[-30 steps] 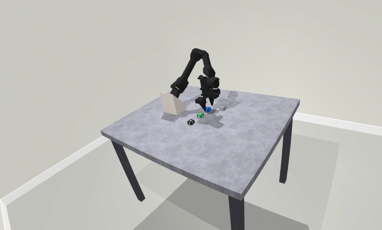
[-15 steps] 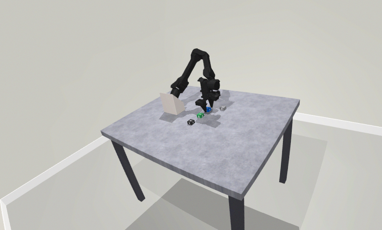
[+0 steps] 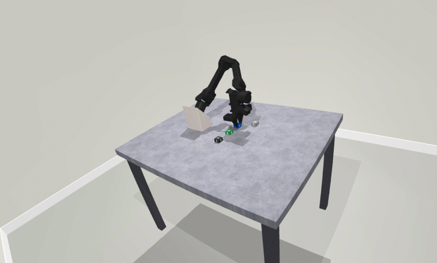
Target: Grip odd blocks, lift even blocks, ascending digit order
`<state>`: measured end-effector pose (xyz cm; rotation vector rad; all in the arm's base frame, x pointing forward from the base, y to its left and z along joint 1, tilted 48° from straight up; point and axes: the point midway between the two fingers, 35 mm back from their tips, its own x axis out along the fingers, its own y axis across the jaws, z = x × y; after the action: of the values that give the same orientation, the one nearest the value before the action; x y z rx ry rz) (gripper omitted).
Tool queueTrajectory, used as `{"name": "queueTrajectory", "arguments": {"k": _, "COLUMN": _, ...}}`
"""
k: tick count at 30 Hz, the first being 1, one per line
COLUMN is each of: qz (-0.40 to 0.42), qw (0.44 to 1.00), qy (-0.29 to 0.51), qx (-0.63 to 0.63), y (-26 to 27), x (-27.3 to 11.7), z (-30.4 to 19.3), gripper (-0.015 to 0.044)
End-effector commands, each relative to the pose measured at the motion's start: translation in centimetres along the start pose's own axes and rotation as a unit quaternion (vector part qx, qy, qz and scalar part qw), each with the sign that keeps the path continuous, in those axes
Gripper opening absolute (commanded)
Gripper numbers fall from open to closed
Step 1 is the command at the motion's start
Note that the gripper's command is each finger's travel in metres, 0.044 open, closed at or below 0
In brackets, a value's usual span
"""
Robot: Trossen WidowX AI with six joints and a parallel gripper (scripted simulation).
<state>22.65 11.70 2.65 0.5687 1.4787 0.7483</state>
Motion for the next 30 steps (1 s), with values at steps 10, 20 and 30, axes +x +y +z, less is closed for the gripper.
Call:
{"name": "queueTrajectory", "arguments": {"k": 10, "qz": 0.002, "qw": 1.000, "qy": 0.000, "qx": 0.002, "y": 0.0, "x": 0.1, "z": -0.1, "gripper": 0.0120}}
{"name": "queueTrajectory", "arguments": {"k": 20, "qz": 0.001, "qw": 1.000, "qy": 0.000, "qx": 0.002, "y": 0.0, "x": -0.1, "z": -0.1, "gripper": 0.0120}}
{"name": "queueTrajectory", "arguments": {"k": 30, "qz": 0.001, "qw": 1.000, "qy": 0.000, "qx": 0.002, "y": 0.0, "x": -1.3, "z": 0.0, "gripper": 0.0120}}
